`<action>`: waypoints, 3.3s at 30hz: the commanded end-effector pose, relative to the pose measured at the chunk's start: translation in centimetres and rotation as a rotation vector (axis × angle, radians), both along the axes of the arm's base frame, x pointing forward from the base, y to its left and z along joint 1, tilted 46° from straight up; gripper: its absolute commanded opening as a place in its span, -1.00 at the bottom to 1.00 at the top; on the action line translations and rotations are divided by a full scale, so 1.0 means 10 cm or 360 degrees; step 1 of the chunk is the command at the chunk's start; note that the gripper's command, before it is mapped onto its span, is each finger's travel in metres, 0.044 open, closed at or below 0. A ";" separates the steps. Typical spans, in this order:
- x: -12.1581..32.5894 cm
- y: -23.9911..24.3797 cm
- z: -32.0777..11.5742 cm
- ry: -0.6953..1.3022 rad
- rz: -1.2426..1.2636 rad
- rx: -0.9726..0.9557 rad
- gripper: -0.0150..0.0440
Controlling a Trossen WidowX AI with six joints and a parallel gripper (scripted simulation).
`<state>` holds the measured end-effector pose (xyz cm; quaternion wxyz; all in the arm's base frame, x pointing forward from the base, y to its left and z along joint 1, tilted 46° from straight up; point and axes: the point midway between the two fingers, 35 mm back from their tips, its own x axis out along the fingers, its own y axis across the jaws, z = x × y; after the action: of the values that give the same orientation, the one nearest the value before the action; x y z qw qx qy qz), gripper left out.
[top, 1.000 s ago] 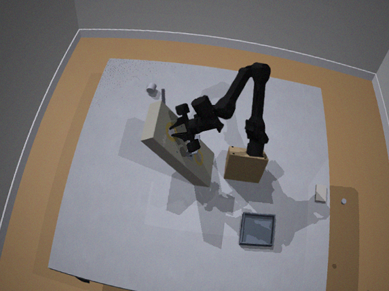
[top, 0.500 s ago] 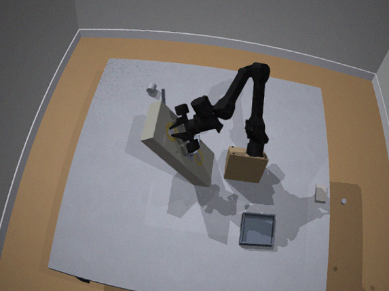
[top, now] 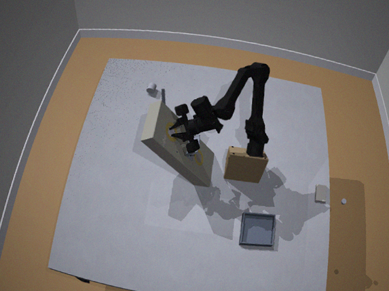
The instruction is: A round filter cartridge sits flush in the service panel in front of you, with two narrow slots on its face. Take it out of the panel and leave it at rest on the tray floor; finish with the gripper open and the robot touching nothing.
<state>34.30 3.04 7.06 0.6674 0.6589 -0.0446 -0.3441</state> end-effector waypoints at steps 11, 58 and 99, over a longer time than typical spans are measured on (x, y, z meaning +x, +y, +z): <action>0.03 -0.03 -0.02 0.0143 0.0103 -0.0189 -0.49; 0.03 -0.03 -0.02 0.1247 0.0953 -0.1800 -0.49; -0.90 -0.01 -0.14 0.1235 0.0943 -0.1776 -0.49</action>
<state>25.72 3.41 6.07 0.9348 0.0333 0.2074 -0.2863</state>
